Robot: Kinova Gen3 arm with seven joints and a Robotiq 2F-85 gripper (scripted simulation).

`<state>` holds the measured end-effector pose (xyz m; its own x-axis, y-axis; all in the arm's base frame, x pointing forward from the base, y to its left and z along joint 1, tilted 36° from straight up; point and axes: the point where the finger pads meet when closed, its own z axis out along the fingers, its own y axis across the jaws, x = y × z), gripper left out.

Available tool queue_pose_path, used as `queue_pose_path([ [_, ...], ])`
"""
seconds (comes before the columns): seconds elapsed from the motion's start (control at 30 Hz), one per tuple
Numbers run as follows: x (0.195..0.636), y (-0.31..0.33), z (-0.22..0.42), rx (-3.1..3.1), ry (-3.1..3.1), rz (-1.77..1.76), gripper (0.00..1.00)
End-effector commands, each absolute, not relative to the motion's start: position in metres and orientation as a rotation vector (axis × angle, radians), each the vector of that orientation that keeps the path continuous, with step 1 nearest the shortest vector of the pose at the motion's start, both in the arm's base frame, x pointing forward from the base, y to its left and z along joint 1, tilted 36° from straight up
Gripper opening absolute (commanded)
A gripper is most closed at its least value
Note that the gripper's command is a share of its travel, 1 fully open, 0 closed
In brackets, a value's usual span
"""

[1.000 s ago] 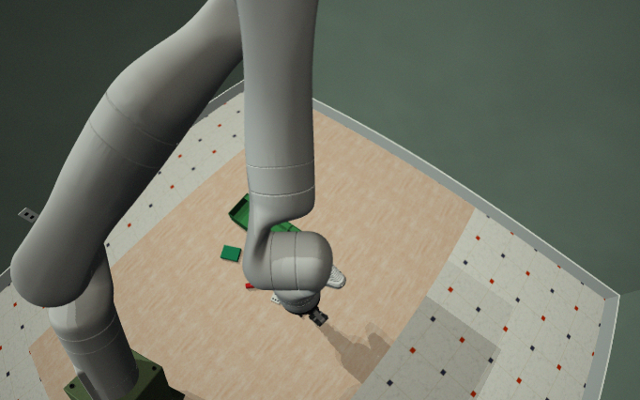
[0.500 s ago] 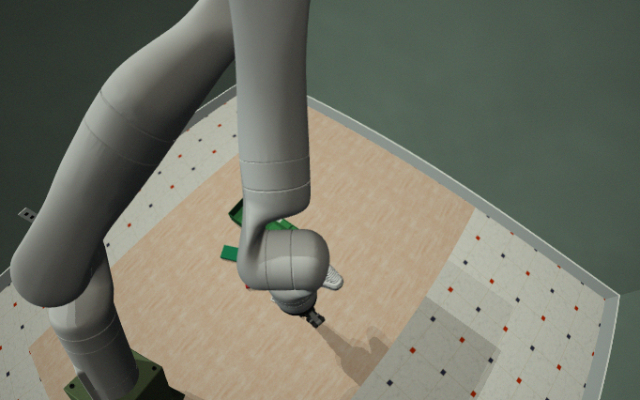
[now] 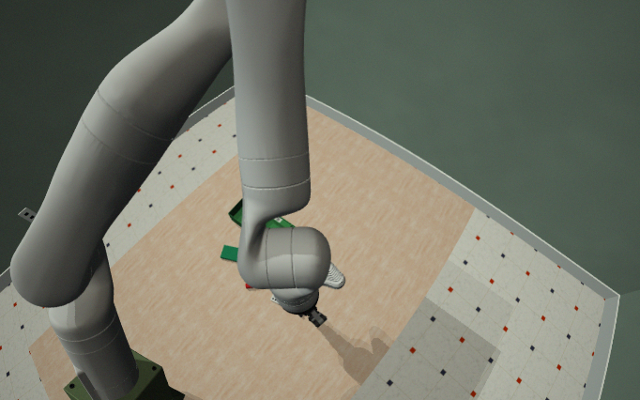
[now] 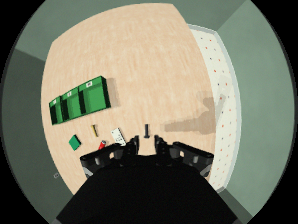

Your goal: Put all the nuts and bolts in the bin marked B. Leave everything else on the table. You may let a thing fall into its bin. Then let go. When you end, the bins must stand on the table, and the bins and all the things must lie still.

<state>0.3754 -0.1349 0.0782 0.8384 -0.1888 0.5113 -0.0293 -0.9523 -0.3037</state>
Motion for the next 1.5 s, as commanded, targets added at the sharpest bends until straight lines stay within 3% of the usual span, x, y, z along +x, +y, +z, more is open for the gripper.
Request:
queue_pose_path([
  [0.0, 0.375, -0.135, 0.079, -2.734, 0.167, -0.804, 0.30],
  [0.63, 0.375, -0.135, 0.078, -2.734, 0.167, -0.804, 0.30],
  [1.47, 0.403, -0.117, 0.027, -2.734, 0.167, -0.804, 0.30],
])
